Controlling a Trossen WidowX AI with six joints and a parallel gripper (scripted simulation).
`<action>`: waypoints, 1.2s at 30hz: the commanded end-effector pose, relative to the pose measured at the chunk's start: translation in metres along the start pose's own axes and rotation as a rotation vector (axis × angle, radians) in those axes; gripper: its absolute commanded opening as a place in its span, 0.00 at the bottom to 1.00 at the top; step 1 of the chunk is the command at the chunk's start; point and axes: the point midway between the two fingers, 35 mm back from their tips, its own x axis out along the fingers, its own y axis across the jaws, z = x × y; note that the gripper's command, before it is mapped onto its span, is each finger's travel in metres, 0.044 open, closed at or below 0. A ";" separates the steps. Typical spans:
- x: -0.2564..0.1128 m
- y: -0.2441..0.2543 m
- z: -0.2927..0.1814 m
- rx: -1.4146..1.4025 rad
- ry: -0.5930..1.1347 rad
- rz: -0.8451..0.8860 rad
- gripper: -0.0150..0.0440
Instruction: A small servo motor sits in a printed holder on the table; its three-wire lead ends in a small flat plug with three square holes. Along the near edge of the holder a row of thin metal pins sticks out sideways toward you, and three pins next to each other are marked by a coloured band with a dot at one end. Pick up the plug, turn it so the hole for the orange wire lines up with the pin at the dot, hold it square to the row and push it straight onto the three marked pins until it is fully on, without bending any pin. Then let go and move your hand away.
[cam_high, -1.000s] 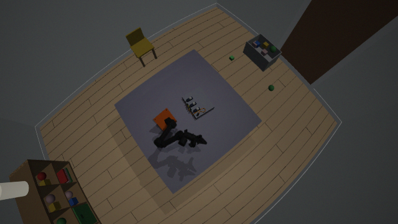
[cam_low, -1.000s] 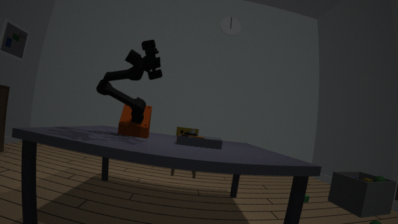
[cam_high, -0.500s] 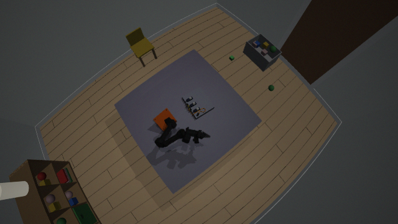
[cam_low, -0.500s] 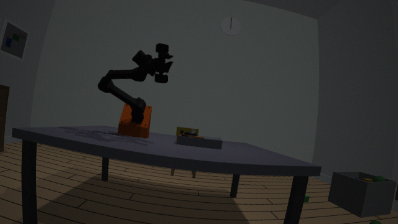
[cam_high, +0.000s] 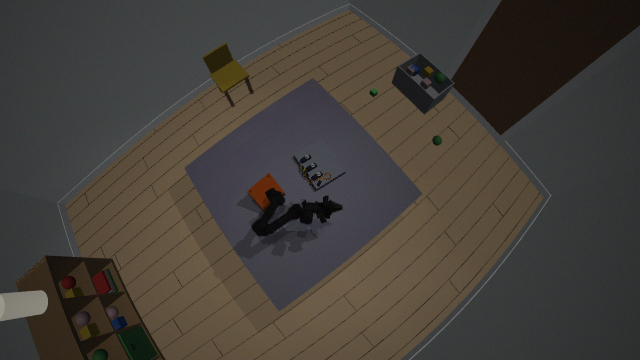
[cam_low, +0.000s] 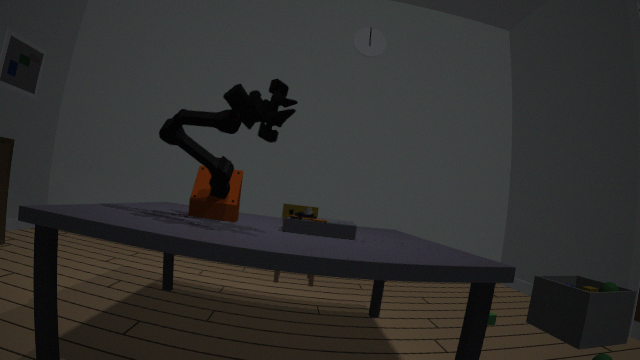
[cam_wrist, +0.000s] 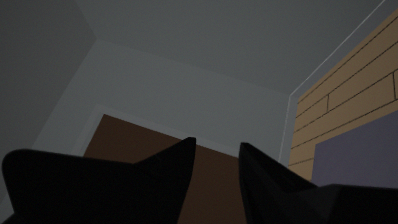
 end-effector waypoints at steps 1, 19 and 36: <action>0.003 -0.004 -0.019 -0.075 0.067 0.002 0.45; 0.006 -0.025 -0.098 -0.359 0.353 0.052 0.45; -0.008 -0.058 -0.174 -0.578 0.668 0.089 0.45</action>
